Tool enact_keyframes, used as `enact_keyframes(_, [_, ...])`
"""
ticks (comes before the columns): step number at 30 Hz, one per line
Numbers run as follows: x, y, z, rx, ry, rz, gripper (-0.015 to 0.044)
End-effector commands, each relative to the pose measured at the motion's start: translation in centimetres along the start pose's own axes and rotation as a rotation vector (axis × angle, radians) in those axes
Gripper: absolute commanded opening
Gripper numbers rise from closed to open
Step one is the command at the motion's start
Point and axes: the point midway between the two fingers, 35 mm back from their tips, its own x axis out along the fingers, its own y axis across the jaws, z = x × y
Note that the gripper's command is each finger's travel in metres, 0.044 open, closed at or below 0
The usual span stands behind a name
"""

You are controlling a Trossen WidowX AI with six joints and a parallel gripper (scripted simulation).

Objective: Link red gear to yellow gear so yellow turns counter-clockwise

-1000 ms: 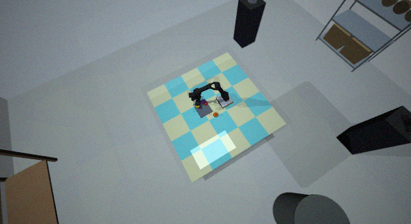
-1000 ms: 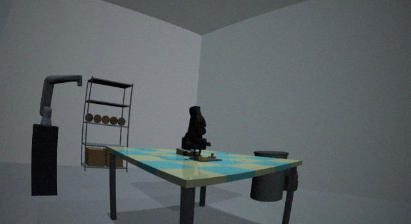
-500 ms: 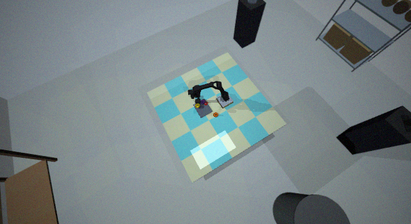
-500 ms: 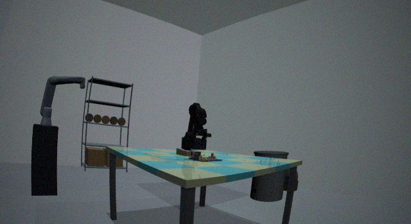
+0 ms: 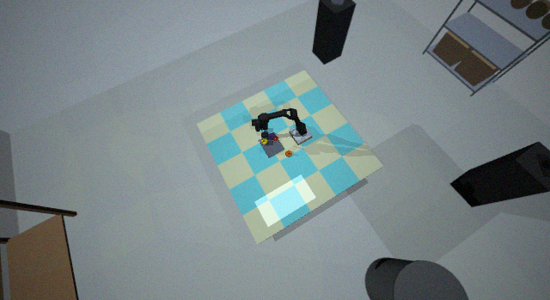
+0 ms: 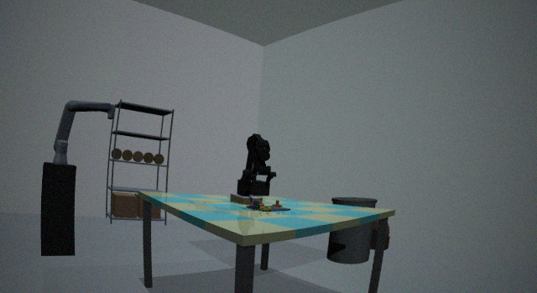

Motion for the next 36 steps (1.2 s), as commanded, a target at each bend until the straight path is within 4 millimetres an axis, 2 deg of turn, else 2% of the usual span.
enact_keyframes(1, [-0.1, 0.0, 0.0, -0.002, 0.001, 0.000, 0.0440])
enact_keyframes(32, [-0.1, 0.0, 0.0, -0.002, 0.001, 0.000, 0.0440])
enact_keyframes(34, [-0.1, 0.6, -0.1, -0.003, 0.001, 0.002, 0.0440])
enact_keyframes(36, [-0.1, 2.2, -0.4, -0.008, 0.002, 0.009, 0.0440])
